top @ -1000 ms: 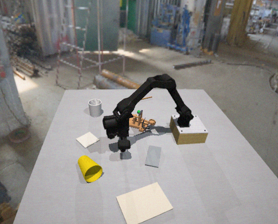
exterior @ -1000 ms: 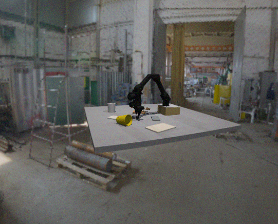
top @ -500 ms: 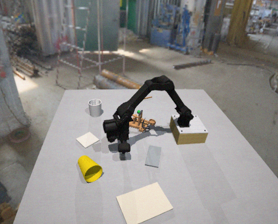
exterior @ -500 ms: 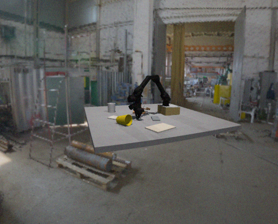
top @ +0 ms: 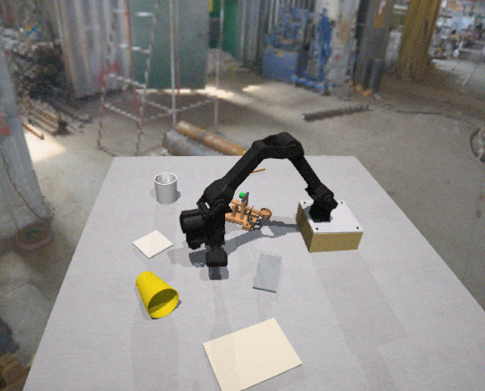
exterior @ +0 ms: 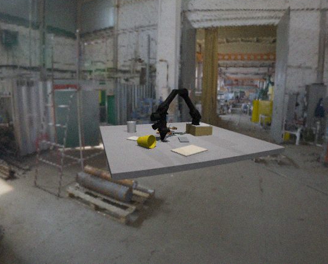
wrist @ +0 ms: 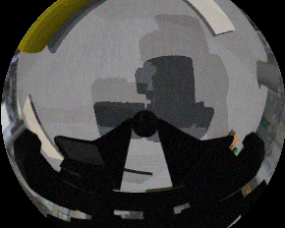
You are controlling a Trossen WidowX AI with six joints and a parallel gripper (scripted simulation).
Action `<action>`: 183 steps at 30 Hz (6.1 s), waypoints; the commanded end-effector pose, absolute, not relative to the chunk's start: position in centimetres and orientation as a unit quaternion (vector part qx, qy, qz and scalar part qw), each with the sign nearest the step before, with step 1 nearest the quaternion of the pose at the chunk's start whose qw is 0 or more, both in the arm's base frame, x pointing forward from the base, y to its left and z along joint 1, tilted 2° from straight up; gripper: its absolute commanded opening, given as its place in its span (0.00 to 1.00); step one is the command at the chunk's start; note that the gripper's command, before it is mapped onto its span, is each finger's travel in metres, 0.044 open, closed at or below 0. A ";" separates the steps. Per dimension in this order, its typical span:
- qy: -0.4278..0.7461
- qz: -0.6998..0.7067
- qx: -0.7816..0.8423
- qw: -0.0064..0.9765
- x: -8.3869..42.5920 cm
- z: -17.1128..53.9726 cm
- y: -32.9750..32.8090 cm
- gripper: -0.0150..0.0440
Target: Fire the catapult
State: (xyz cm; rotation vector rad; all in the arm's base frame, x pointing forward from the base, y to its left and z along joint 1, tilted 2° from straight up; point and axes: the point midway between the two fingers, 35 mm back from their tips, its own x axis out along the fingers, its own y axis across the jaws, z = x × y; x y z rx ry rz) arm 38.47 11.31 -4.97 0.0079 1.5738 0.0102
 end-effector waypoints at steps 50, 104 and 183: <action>0.783 -0.107 0.119 0.602 25.9 4.5 -5.7 0.25; 0.801 -0.131 0.178 0.557 19.2 3.2 -9.0 0.79; 0.426 -0.187 0.117 0.877 50.2 21.8 -24.5 0.25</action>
